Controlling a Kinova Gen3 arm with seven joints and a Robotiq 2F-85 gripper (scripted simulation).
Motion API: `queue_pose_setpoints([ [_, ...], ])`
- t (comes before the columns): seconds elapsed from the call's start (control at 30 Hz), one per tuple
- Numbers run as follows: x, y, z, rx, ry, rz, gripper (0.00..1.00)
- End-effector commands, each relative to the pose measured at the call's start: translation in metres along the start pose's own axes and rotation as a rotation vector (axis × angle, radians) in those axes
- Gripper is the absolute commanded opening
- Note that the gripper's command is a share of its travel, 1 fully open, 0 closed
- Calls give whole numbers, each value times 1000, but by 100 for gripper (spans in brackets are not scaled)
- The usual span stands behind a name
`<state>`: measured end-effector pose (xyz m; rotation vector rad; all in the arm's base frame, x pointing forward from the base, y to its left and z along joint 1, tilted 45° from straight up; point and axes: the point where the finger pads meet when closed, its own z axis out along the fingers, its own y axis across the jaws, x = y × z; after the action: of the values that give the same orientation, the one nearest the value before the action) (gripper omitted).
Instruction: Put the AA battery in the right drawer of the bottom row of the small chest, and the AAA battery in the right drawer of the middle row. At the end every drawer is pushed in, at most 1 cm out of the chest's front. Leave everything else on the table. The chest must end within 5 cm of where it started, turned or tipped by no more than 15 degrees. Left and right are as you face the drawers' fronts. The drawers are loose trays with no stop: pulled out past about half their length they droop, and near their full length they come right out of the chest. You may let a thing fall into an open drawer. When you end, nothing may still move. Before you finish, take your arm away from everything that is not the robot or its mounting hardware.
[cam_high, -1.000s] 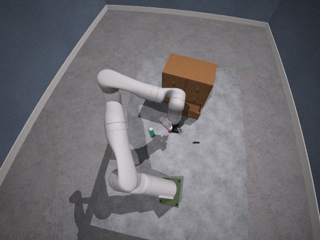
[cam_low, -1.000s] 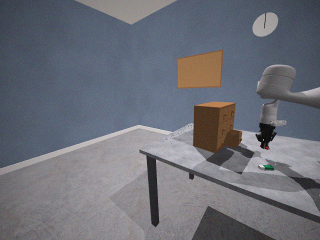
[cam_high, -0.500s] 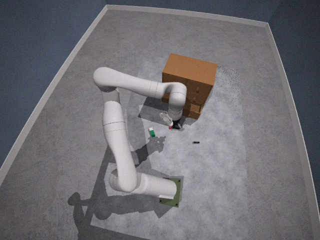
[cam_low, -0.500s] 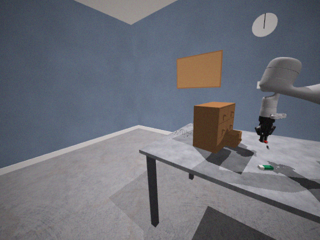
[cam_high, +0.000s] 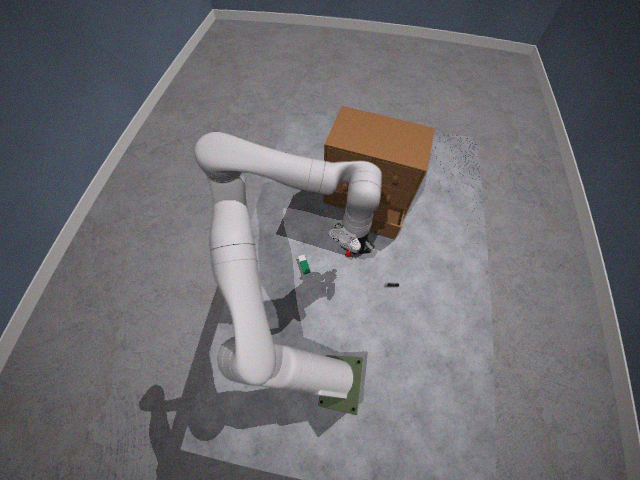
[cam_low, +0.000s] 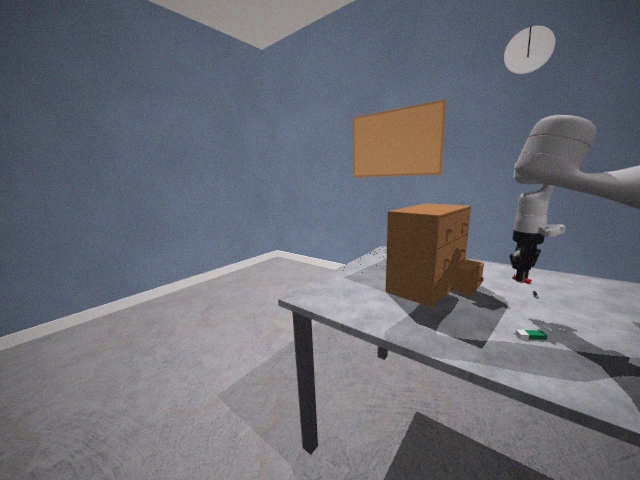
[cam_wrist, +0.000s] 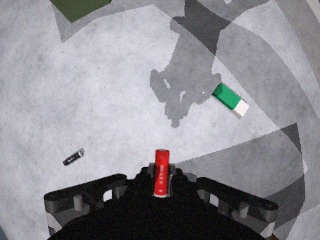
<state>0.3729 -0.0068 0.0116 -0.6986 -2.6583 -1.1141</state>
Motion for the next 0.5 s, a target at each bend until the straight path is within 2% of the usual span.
queue_pose_setpoints([
  [0.0, -11, -12, -2, -2, -5, -64, 9],
  [0.1, -20, -20, -2, -2, -6, -171, 9],
  [0.47, -32, -30, -2, -4, -8, -312, 9],
])
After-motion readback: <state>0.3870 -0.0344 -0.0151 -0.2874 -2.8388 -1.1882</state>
